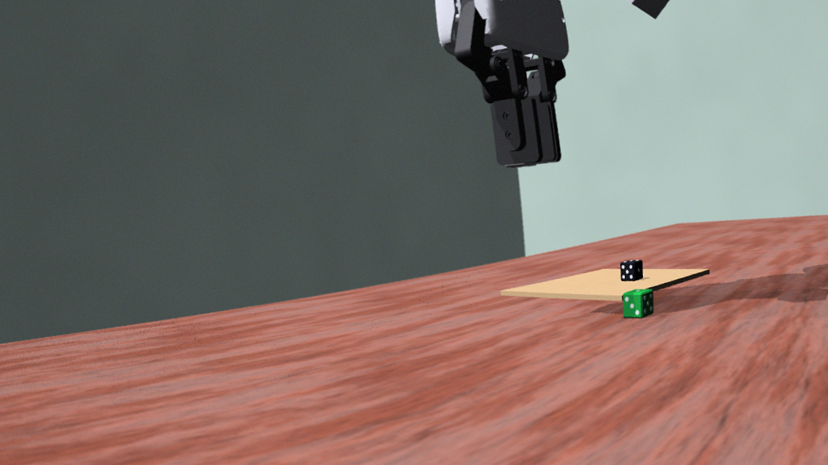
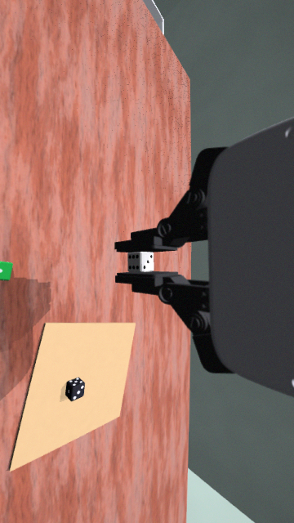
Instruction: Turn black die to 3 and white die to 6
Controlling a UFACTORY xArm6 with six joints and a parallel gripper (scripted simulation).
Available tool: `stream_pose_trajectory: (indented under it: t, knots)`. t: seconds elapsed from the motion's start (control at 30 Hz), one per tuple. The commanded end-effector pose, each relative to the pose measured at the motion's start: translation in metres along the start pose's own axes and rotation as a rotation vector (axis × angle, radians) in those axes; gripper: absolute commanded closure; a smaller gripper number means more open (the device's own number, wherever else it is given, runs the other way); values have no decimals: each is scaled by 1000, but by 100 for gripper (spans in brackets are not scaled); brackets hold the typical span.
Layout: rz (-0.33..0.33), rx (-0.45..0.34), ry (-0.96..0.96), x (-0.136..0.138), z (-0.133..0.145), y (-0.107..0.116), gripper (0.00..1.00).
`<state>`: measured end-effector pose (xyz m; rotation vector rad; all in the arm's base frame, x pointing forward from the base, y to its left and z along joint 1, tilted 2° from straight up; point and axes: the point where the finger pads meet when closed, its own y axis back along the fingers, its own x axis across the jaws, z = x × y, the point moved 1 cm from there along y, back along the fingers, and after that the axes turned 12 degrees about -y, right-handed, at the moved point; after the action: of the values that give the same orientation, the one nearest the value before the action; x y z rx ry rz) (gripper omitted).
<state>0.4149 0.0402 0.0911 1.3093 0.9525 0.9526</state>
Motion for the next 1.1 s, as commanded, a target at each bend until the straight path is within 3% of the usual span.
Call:
stream_pose_trajectory:
  t: [0.0, 1.07]
  knots:
    - [15, 3, 140, 0, 2, 1, 89]
    - [16, -4, 1080, 1, 6, -1, 89]
